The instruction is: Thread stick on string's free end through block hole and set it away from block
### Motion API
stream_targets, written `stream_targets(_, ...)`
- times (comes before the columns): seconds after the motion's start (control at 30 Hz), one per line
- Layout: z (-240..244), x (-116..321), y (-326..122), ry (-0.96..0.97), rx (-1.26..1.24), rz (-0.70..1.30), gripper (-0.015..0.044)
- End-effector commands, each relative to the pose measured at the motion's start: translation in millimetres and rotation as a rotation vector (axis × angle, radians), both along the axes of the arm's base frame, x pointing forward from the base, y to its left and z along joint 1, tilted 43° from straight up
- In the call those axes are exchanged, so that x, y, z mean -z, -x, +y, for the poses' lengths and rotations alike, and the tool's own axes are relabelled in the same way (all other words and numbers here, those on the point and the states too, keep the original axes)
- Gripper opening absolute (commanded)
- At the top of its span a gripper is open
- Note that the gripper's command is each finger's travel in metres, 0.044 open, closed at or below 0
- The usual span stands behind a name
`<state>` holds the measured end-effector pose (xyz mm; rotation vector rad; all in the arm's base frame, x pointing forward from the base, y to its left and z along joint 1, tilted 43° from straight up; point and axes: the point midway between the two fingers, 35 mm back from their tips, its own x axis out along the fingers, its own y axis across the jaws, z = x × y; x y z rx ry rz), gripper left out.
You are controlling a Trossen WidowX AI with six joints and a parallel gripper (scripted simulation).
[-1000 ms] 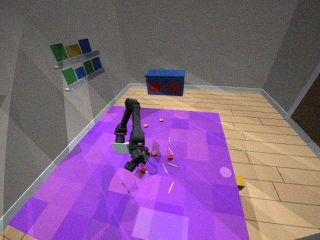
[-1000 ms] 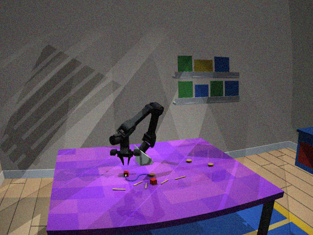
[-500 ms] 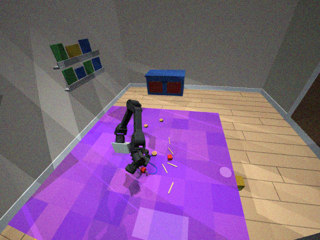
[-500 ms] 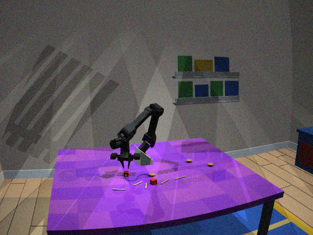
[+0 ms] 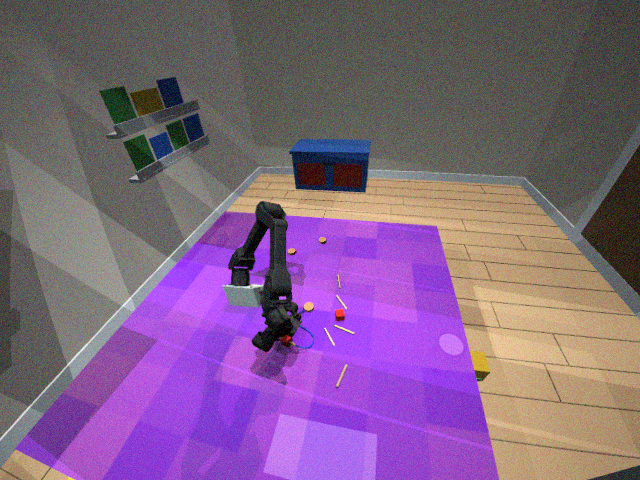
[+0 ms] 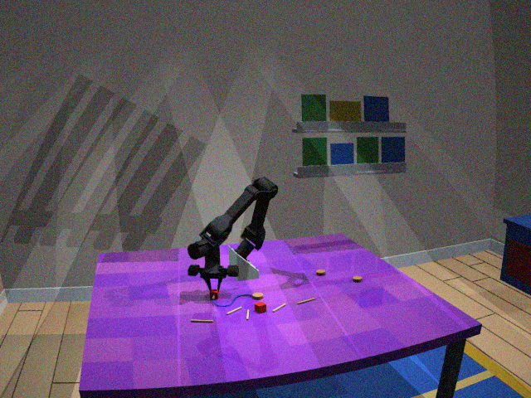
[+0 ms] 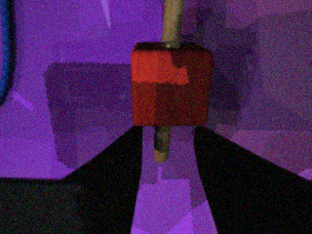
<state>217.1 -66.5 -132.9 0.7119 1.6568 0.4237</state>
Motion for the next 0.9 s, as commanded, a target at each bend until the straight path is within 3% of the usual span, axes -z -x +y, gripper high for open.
stream_targets(0.0,6.7,5.0,2.5,-0.006,0.001,0.005,0.0125)
stream_targets(0.23,7.5,5.7,2.7,-0.006,0.001,0.005,0.0125)
stream_targets(0.4,6.1,4.9,2.6,-0.004,-0.002,0.004,0.0)
stream_targets(0.87,7.3,6.3,3.6,0.008,0.012,-0.047,0.0)
